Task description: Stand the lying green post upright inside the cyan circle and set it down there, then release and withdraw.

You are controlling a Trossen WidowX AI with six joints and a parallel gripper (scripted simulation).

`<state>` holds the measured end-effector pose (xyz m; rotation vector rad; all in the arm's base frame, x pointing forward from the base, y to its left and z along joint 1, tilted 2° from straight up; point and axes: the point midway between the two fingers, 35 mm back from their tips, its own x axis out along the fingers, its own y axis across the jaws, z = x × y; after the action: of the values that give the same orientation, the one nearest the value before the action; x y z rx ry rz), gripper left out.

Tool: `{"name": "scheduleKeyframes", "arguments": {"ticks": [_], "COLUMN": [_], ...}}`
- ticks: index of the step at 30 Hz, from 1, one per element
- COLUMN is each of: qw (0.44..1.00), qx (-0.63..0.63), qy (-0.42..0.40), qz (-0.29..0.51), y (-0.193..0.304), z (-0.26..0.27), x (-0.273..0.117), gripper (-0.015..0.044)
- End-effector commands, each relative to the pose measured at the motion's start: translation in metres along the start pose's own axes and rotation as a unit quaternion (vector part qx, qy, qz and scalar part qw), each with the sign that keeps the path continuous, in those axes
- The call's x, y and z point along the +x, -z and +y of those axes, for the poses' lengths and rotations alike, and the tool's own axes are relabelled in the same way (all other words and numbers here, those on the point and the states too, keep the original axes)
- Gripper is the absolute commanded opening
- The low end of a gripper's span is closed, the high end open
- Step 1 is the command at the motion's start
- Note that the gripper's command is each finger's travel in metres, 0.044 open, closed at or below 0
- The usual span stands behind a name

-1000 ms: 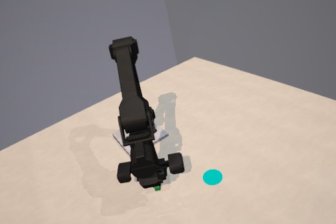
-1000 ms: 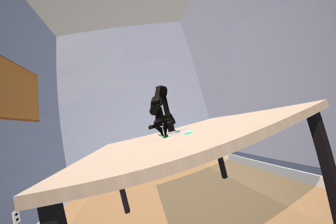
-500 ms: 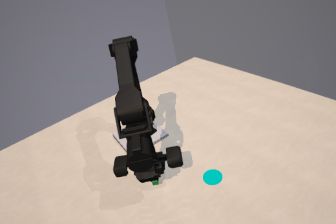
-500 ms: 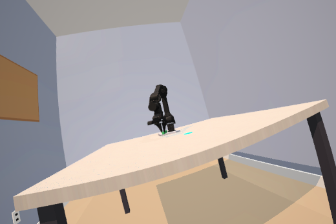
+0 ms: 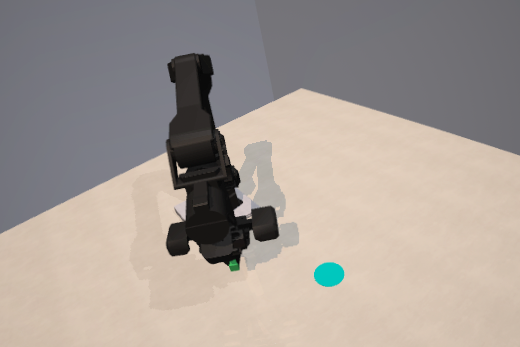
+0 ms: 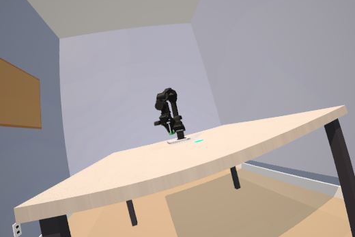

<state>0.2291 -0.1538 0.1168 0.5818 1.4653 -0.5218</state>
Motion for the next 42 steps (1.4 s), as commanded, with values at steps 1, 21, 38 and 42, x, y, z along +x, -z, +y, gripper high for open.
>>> {"name": "scheduleKeyframes", "arguments": {"ticks": [1,21,38,42], "qw": [1.0,0.995,0.96,0.948], "qx": [-0.003,-0.096,-0.278,-0.319], "qy": [0.001,-0.001,-0.004,-0.004], "qz": [-0.008,-0.008,-0.01,-0.01], "y": [0.001,-0.001,-0.007,-0.007], "z": [0.0,0.023,0.071,0.082], "x": [-0.017,-0.04,-0.046,-0.048], "gripper": [0.0023,0.0023,0.0023,0.0023]}}
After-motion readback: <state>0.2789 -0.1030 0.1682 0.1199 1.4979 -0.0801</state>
